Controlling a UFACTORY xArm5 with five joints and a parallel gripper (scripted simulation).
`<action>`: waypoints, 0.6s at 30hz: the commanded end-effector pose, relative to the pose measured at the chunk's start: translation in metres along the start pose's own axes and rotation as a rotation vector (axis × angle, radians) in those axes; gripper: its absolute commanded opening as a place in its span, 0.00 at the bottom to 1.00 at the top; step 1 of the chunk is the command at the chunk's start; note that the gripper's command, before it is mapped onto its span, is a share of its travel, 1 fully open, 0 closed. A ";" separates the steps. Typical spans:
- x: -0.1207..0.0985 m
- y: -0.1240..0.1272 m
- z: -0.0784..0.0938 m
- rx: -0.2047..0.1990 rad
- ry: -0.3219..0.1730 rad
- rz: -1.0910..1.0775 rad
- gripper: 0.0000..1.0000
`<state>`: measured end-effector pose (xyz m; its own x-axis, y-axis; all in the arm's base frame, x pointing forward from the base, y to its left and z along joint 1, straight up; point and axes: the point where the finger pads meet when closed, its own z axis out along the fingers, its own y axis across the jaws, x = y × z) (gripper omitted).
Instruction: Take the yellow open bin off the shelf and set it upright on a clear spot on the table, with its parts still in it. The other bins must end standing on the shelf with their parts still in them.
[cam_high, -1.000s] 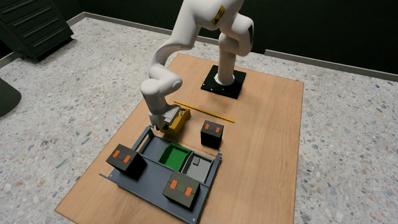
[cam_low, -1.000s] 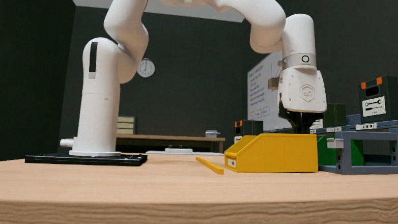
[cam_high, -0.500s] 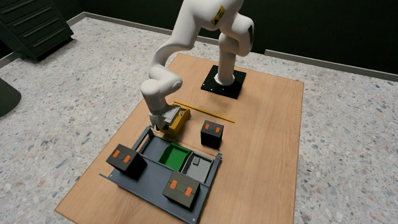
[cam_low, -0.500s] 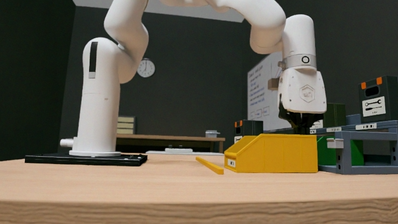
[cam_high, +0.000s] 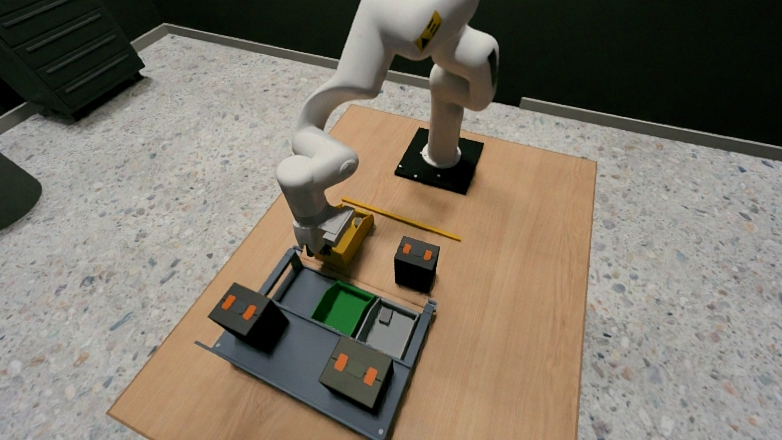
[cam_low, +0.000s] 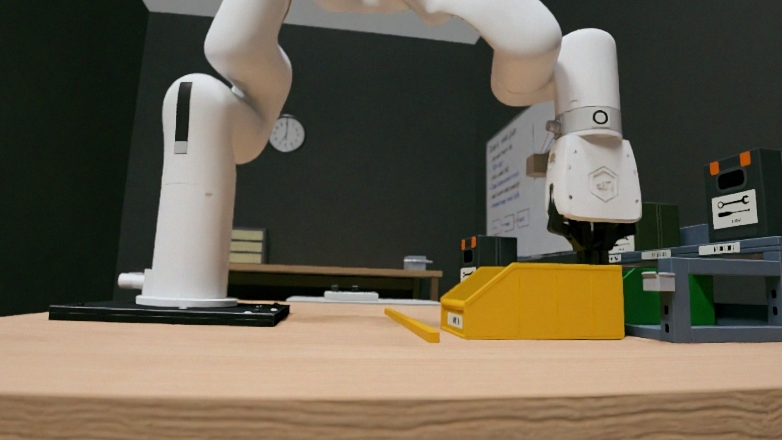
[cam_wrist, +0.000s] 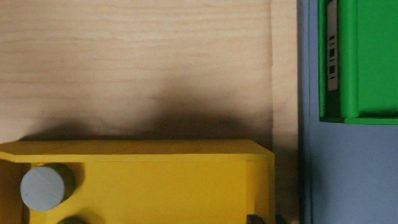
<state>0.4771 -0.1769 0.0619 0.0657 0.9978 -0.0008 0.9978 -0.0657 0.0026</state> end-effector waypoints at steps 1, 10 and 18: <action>0.000 0.001 -0.002 -0.005 0.002 0.000 0.00; 0.000 0.001 -0.002 -0.004 -0.001 0.000 0.34; 0.000 0.001 -0.002 -0.004 -0.001 0.000 0.34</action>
<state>0.4772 -0.1769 0.0620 0.0657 0.9978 -0.0009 0.9978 -0.0657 0.0028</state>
